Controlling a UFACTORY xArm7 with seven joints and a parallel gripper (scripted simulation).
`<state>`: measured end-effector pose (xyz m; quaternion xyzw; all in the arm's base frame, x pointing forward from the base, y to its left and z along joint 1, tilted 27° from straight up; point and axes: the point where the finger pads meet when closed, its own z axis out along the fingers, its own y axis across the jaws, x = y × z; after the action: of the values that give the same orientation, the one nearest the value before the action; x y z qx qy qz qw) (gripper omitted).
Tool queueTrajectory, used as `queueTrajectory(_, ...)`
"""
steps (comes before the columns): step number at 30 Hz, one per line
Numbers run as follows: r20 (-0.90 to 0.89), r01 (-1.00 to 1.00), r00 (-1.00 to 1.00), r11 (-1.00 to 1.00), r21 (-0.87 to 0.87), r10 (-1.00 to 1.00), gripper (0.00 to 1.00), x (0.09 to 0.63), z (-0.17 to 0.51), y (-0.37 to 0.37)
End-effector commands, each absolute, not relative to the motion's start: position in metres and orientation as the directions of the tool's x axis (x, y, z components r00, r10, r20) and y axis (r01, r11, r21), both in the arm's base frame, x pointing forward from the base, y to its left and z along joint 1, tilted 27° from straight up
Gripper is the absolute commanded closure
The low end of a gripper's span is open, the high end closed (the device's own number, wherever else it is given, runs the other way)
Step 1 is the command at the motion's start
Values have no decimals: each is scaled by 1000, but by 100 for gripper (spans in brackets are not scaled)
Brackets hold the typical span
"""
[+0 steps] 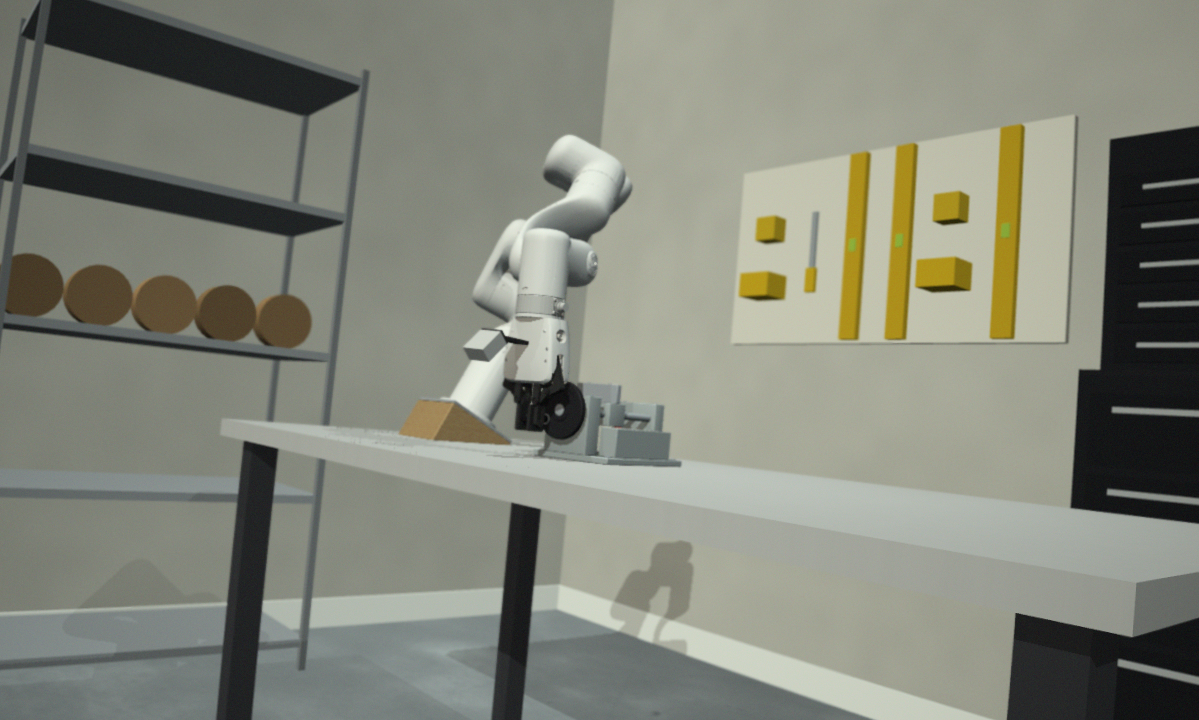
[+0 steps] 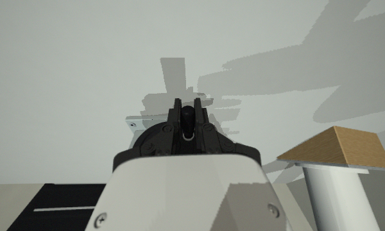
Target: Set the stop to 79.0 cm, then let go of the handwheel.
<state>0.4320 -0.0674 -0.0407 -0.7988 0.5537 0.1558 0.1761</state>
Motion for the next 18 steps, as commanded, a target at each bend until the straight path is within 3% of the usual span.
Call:
queueTrajectory(1, -441, -940, 338, -323, -111, -831, 94, 440, -48, -62)
queueTrajectory(18, -441, -940, 338, -323, -111, -831, 94, 469, -48, -50)
